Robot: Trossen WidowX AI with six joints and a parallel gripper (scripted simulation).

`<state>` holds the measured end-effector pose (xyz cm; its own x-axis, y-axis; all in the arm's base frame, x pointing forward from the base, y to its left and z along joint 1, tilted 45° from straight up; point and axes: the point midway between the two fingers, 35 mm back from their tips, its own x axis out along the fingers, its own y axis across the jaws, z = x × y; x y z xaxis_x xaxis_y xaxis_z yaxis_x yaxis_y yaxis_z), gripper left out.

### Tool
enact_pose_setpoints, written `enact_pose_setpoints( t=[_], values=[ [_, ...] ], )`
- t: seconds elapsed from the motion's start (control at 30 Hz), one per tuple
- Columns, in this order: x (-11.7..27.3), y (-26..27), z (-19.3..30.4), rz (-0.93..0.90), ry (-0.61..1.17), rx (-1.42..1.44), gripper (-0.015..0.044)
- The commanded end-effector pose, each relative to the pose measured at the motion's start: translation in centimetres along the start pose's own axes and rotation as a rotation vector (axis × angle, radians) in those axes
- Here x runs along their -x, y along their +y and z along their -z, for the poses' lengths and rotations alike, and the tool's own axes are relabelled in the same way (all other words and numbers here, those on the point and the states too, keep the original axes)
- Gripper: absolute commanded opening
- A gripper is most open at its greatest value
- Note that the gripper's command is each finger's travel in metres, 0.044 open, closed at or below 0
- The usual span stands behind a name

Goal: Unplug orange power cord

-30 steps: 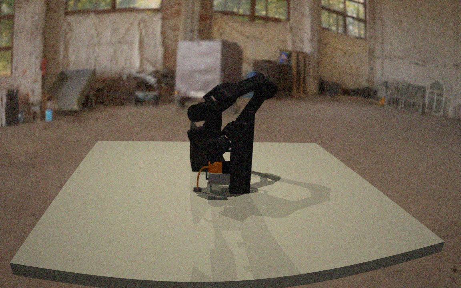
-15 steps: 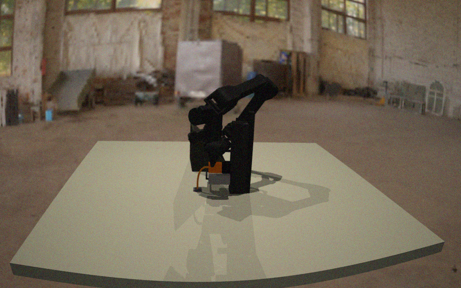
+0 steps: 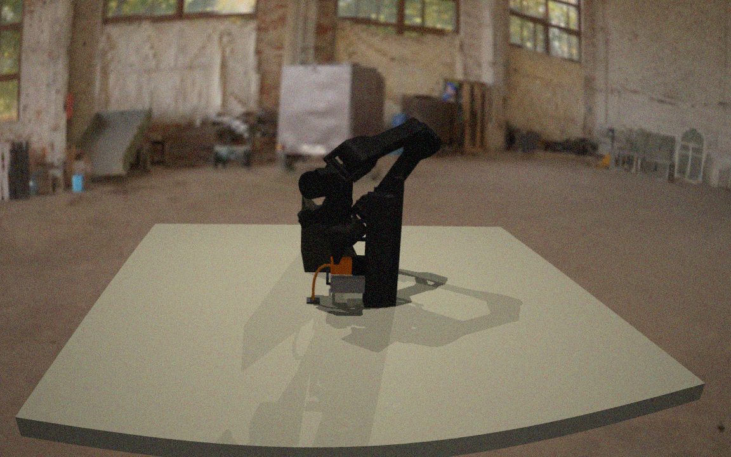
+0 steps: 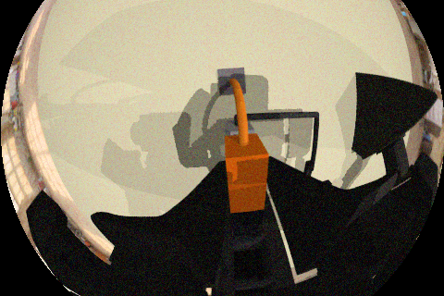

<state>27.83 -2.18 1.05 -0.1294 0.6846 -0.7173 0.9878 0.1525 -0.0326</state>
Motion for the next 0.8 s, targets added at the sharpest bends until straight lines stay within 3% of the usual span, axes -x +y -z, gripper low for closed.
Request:
enact_pose_setpoints(
  t=[0.0, 0.77],
  values=[
    [0.0, 0.1, -0.2, -0.003, 0.0, 0.003, 0.0],
    [0.4, 0.3, -3.9, -0.004, -0.002, 0.0, 0.0]
  ],
)
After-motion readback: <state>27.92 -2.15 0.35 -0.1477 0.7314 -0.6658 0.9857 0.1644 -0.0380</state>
